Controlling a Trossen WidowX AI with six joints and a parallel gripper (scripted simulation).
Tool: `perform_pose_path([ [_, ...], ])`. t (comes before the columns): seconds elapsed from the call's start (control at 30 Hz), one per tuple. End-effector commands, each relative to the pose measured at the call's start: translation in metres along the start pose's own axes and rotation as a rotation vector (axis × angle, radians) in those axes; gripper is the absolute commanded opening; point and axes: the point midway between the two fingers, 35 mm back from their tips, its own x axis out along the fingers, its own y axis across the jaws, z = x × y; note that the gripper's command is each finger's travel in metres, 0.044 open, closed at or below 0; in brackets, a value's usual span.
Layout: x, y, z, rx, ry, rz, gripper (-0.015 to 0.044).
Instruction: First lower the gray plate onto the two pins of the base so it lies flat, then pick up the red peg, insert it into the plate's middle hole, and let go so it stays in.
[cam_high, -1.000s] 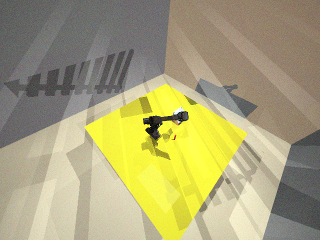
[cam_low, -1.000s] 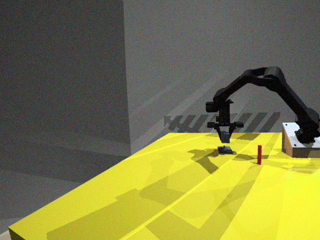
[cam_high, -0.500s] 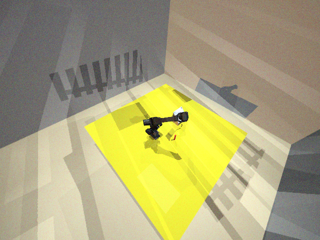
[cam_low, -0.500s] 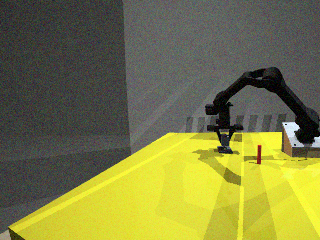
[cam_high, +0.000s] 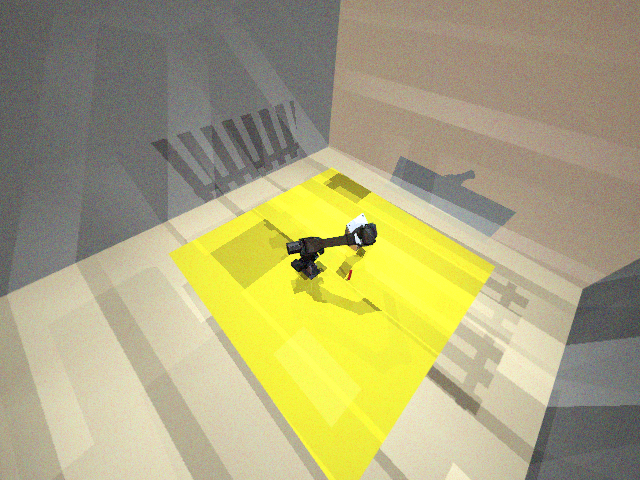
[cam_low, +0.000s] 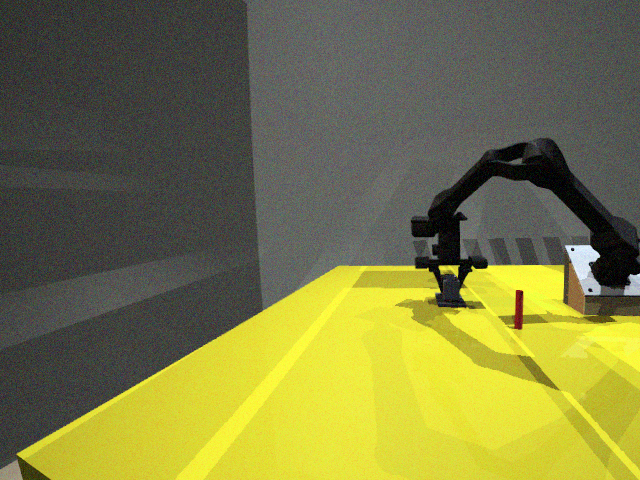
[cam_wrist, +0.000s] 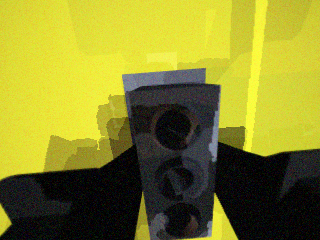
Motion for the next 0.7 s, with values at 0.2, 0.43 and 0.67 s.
perform_pose_path([
  [0.2, -0.0012, 0.0003, 0.0003, -0.001, -0.001, 0.002, 0.0079],
  [0.43, -0.0012, 0.0003, 0.0003, -0.001, -0.001, 0.002, 0.0263],
  [0.67, -0.0012, 0.0003, 0.0003, -0.001, -0.001, 0.002, 0.0440],
])
